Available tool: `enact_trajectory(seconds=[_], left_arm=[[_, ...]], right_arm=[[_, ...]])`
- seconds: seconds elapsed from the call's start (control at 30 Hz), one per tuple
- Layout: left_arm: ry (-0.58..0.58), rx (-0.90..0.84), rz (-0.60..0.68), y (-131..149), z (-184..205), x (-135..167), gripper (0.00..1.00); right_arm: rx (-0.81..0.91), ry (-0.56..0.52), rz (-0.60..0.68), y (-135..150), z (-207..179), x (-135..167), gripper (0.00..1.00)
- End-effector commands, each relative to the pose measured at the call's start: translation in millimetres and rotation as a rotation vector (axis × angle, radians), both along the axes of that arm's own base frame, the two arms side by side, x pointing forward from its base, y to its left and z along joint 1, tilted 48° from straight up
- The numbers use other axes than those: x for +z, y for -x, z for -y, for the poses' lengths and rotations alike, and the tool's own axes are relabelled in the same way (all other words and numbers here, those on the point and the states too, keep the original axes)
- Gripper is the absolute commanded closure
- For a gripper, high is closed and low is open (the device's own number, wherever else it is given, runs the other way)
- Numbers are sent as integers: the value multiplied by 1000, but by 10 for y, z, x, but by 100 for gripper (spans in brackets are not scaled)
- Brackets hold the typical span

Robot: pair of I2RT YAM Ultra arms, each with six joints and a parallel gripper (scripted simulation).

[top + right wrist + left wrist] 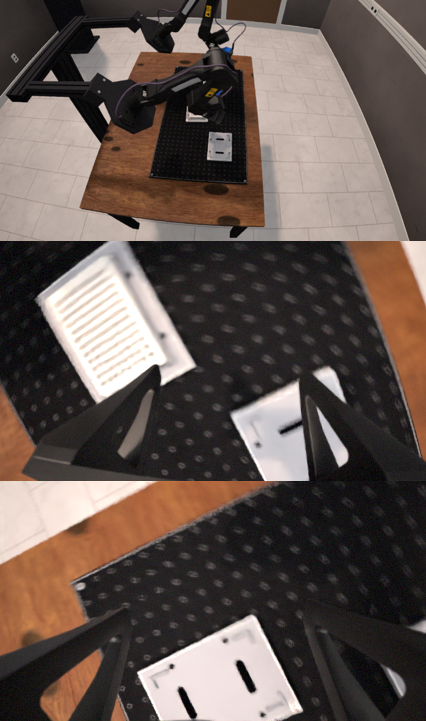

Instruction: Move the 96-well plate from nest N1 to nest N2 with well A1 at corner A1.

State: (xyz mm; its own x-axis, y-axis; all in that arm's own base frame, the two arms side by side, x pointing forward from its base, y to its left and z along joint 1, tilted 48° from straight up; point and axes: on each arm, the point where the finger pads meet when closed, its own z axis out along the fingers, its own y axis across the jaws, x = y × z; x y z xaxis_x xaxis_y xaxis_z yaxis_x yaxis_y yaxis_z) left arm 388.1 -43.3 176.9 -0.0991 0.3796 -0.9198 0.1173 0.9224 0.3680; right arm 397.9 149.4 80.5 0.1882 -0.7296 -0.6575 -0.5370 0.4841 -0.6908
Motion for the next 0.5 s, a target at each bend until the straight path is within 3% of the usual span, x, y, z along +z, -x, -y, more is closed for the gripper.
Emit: enact_trajectory(seconds=[0.0,0.2,0.47], left_arm=[[167,-19,101,-40,-72,246,0],[327,56,185,-167,-460,508,0],[348,95,194,-221,-631,533,0]], right_arm=[[187,150,44,95,-337,-192,0],[398,296,71,363,-713,-565,0],[435,312,50,449,-812,-703,0]])
